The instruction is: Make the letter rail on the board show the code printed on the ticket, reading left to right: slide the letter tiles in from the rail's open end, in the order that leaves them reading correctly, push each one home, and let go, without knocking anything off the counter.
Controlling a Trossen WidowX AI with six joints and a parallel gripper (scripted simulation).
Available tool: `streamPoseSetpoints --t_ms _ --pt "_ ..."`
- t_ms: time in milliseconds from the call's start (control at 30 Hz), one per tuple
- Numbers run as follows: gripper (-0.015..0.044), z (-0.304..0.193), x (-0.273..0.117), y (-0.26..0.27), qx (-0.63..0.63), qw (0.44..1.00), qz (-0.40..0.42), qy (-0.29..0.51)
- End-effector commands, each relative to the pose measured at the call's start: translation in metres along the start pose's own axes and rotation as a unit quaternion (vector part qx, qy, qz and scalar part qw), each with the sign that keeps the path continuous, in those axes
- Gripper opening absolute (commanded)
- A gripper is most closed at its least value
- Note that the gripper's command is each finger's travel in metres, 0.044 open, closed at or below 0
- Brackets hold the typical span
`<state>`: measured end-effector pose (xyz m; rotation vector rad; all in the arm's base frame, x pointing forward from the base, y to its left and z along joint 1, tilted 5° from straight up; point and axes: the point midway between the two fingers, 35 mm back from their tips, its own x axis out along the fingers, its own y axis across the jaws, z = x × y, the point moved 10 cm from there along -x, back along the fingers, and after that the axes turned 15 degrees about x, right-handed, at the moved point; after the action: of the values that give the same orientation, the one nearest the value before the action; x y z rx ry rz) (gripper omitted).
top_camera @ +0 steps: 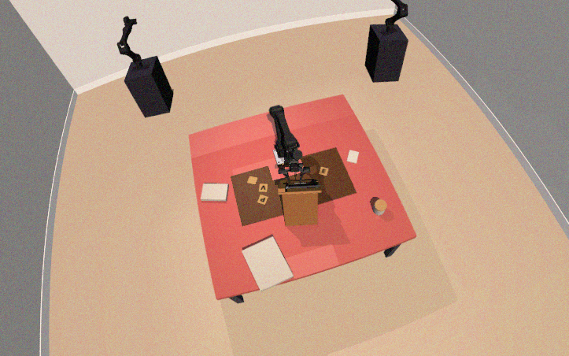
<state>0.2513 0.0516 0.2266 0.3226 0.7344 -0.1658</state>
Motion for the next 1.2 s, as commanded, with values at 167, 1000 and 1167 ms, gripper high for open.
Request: streamPoseSetpoints --t_ms 167,1000,1167 --pt "0.0295 0.001 -0.008 0.000 0.002 1.000 0.001 -0.002" --pt "0.0295 -0.003 -0.020 0.003 0.002 1.000 0.001 -0.002" --pt "0.0295 -0.003 -0.022 0.003 0.002 1.000 0.001 -0.001"
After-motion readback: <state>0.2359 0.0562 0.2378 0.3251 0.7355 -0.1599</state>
